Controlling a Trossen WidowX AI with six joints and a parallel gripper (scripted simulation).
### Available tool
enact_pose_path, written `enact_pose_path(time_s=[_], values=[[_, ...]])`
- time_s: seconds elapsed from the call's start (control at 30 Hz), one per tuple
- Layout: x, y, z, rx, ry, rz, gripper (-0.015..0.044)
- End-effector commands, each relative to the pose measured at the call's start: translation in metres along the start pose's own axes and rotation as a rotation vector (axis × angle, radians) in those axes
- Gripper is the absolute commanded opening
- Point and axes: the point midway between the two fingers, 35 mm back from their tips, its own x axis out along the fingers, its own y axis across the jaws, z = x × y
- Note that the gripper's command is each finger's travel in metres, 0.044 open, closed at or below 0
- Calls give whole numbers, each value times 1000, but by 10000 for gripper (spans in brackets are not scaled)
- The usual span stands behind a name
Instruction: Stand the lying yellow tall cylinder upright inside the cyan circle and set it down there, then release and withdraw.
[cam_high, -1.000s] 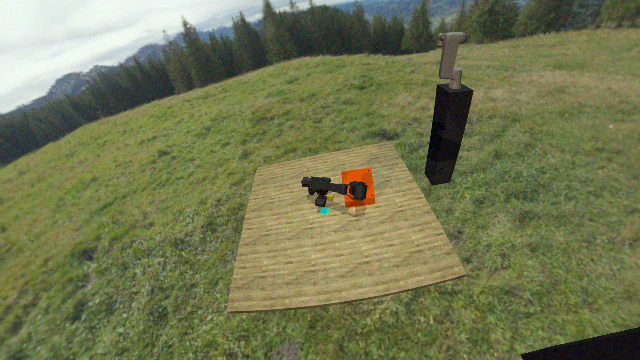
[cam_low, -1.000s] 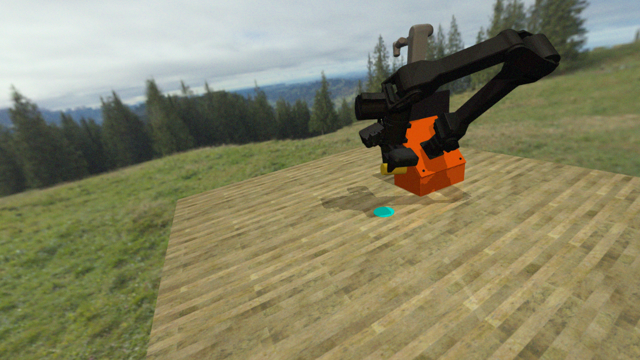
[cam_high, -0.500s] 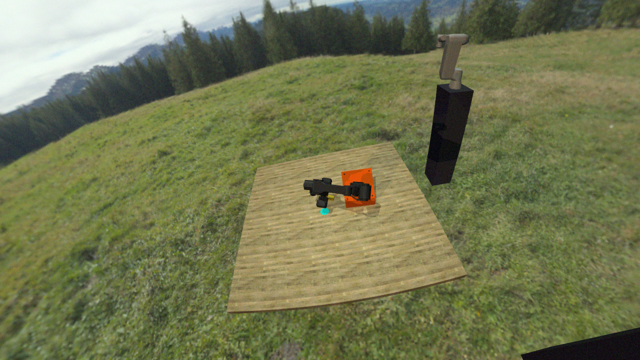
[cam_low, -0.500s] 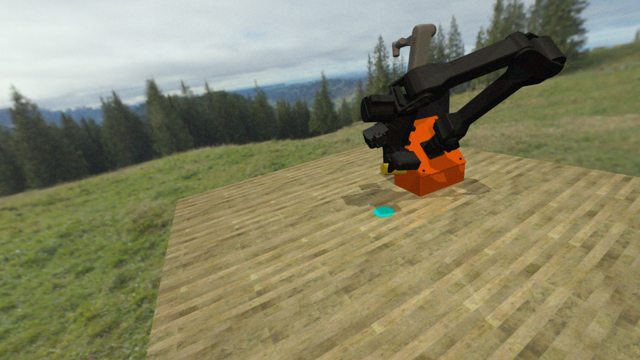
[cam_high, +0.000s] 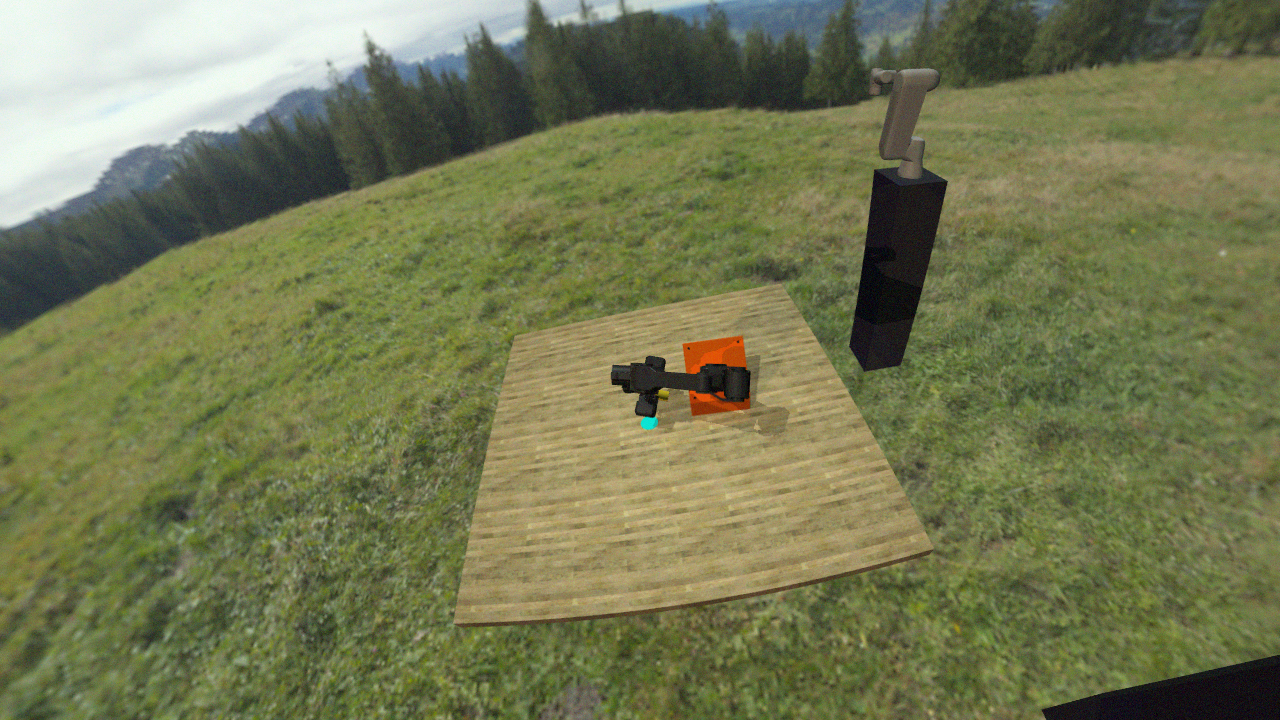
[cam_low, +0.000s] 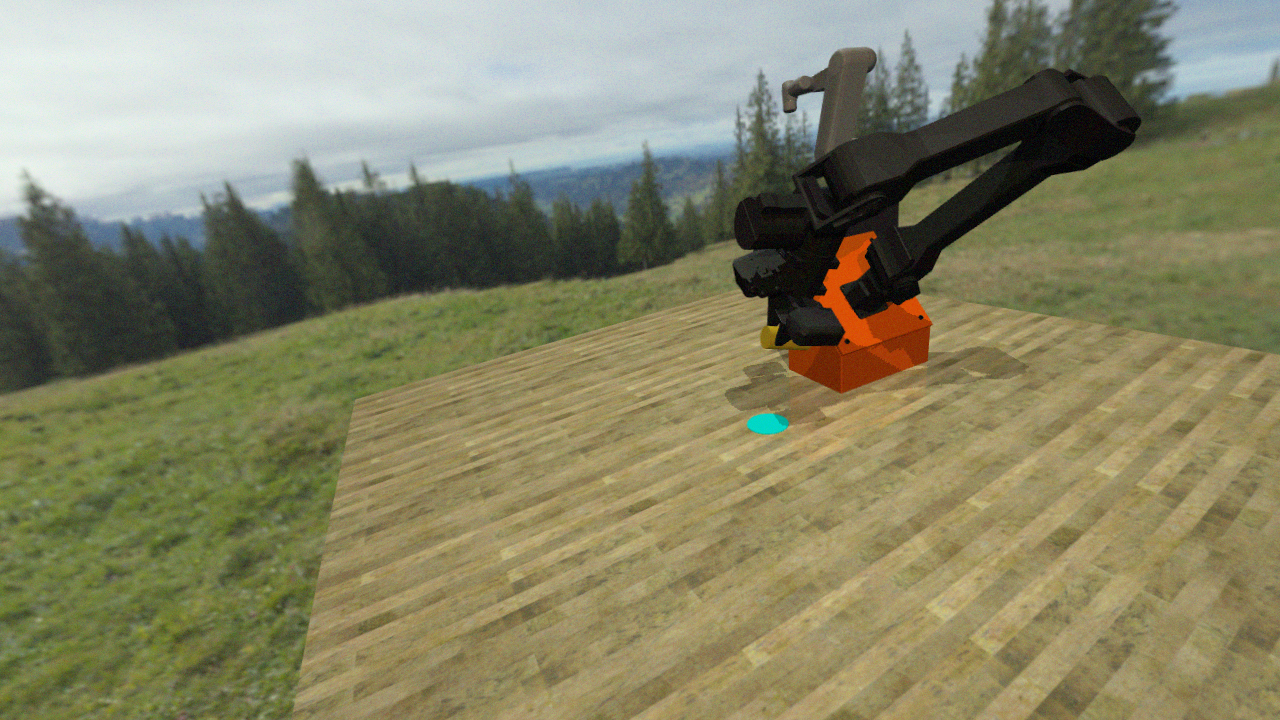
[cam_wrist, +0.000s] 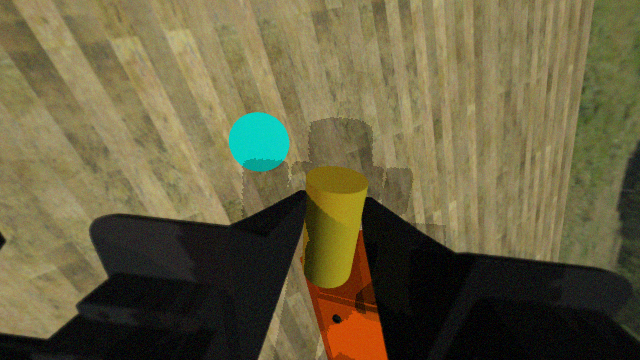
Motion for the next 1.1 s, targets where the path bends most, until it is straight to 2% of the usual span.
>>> enact_pose_path(time_s=[0.0,1.07], values=[[1,-1,-3,3,-14,-19,105],[3,-4,-6,23,-176,-115,105]])
